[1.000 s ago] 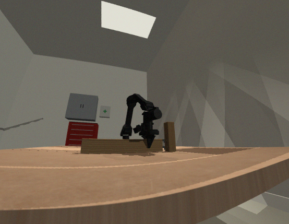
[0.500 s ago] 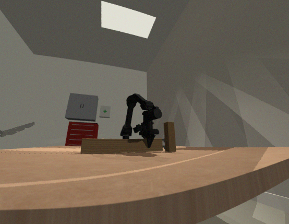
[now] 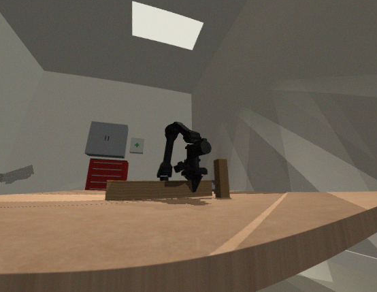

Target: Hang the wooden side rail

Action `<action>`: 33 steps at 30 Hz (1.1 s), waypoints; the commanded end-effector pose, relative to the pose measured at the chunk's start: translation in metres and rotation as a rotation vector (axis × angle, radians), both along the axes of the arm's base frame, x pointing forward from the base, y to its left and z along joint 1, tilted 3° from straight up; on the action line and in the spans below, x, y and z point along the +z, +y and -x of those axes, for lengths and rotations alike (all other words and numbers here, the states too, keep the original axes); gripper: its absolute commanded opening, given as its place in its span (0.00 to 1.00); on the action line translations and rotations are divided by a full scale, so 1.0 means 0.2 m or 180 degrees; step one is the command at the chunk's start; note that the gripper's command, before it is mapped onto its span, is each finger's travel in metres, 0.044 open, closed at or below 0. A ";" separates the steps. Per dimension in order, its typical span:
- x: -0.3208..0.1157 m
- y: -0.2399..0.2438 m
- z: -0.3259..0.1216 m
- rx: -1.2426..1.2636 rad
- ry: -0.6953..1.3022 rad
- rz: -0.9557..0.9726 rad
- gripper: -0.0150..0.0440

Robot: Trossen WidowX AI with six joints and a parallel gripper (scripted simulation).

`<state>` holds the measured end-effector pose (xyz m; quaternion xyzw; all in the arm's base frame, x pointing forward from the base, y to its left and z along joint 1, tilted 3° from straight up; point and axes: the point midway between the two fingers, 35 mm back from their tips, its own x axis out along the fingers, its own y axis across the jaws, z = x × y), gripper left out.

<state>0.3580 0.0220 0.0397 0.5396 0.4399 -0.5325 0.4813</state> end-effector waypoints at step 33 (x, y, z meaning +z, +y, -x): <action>0.07 0.00 -0.01 0.0007 -0.0064 0.0013 0.25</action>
